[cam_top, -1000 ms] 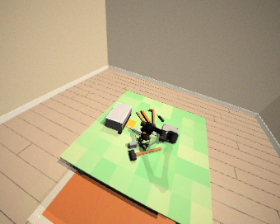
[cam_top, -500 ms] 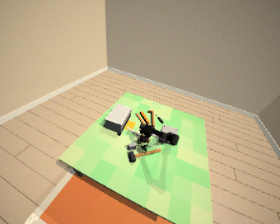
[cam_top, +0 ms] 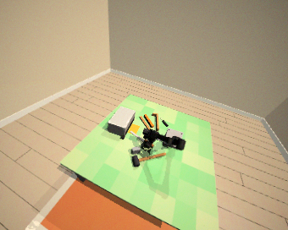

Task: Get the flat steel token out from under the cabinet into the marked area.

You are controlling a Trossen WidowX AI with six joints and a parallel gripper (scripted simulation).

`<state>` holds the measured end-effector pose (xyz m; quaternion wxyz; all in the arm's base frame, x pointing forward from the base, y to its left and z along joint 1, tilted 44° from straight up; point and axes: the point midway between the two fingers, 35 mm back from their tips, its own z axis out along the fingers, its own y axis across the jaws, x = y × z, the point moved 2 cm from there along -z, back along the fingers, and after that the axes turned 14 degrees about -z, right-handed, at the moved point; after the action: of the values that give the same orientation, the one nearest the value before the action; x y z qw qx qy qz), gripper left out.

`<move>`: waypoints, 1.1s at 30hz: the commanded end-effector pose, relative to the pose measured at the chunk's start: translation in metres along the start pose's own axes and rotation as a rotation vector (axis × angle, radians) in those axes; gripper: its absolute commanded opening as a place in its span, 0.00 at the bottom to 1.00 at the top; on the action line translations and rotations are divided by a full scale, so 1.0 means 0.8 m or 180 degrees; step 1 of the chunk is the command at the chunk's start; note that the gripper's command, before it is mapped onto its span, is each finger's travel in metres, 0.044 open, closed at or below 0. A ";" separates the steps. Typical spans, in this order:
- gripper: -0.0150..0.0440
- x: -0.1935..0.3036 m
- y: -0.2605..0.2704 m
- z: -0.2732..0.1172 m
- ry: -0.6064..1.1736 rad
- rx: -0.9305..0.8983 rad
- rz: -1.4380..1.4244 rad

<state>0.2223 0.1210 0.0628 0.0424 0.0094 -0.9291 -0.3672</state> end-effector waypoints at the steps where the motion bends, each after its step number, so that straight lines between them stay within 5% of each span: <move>1: 0.25 -0.002 0.010 -0.002 -0.0017 -0.0025 -0.0018; 15: 0.25 -0.001 0.027 -0.002 -0.0017 -0.0030 -0.0005; 23: 0.59 0.001 0.023 -0.001 0.0001 -0.0012 0.0022; 33: 0.71 0.000 0.023 0.000 -0.0017 -0.0029 0.0008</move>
<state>0.2226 0.1341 0.0760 0.0398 0.0073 -0.9283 -0.3697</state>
